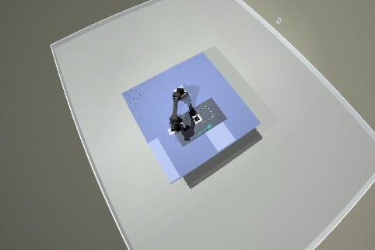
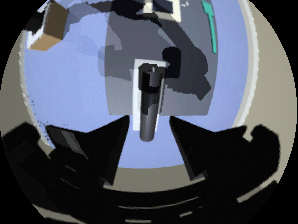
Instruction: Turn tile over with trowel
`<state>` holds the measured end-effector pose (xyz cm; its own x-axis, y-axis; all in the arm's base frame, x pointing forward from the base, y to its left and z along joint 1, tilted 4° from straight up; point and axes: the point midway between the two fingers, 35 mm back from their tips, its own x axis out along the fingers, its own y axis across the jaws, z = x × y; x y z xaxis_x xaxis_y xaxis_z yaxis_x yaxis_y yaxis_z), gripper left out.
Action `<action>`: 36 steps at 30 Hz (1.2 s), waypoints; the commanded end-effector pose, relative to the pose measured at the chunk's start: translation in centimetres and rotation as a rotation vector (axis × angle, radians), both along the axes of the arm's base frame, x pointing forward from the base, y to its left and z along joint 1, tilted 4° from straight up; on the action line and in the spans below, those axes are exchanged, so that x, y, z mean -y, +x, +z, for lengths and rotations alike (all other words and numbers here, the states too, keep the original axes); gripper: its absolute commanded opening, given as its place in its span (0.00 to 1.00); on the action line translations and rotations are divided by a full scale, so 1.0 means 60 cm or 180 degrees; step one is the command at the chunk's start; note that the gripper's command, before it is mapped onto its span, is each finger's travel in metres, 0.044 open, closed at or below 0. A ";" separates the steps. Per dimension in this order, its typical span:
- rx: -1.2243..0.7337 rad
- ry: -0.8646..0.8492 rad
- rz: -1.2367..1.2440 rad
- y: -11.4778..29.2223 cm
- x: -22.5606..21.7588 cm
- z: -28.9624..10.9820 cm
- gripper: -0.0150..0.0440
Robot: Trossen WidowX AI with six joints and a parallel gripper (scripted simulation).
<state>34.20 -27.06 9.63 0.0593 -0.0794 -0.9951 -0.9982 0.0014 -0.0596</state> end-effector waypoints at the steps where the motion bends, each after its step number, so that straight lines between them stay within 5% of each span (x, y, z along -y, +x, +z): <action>1: -0.0013 0.0016 0.0025 -0.003 -0.003 0.008 0.71; 36: 0.1034 0.0215 -0.2325 -0.026 0.059 0.031 0.76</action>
<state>32.68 -30.78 11.72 0.2842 -0.1565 -0.9459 -0.7201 0.6166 -0.3183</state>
